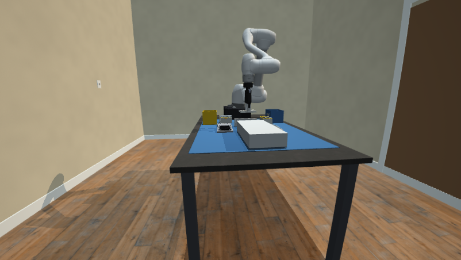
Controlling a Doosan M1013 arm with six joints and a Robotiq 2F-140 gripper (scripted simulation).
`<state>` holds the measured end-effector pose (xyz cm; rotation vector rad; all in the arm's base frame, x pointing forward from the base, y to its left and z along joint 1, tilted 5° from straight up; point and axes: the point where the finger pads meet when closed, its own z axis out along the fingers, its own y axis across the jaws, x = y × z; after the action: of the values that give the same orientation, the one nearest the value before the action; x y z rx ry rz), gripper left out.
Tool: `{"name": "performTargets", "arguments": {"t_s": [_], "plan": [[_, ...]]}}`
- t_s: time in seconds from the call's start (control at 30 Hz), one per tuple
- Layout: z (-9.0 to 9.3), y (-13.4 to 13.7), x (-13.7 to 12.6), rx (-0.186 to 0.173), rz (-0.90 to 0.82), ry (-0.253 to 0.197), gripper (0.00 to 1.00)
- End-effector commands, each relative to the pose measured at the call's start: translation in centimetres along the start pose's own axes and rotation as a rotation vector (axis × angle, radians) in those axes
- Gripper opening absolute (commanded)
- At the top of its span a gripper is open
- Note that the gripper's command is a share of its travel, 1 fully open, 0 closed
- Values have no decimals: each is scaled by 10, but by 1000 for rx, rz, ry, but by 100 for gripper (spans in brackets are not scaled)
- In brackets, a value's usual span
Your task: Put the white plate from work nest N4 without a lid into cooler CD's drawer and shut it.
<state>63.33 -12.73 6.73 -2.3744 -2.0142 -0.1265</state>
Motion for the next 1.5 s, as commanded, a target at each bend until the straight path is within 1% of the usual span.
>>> {"name": "performTargets", "arguments": {"t_s": [0.0, 0.43, 1.47], "plan": [[-1, 2, 2, 4, 1, 0, 0], [-1, 2, 2, 4, 1, 0, 0], [35, 0, 3, 4, 1, 0, 0]]}}
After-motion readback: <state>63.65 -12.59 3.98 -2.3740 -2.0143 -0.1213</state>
